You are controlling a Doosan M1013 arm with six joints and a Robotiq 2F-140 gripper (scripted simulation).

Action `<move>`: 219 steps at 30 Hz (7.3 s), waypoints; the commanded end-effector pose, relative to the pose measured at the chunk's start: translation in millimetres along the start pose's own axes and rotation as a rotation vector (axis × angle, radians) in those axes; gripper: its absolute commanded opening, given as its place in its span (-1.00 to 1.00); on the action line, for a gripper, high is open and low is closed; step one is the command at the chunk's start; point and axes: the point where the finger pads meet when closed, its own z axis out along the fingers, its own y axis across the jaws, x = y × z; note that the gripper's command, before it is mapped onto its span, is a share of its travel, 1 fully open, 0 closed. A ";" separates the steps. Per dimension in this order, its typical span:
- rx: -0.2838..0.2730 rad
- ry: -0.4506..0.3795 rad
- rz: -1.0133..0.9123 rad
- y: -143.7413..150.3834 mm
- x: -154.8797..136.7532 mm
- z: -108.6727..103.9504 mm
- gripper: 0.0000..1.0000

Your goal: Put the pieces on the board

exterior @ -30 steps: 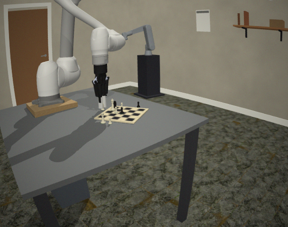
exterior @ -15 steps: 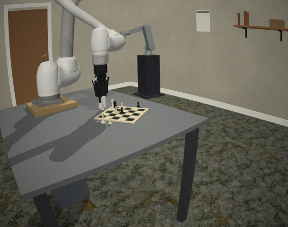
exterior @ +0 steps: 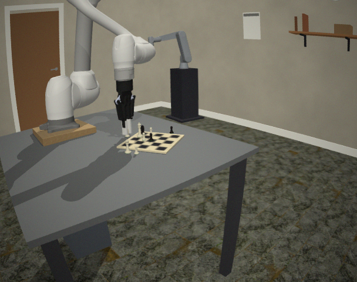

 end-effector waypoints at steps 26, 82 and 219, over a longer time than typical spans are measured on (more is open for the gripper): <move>0.000 0.000 0.000 0.0 0.0 0.0 -1.00; 0.000 0.000 -0.152 58.6 -131.3 -106.5 -1.00; 0.000 0.000 -0.152 58.8 -131.8 -6.9 -1.00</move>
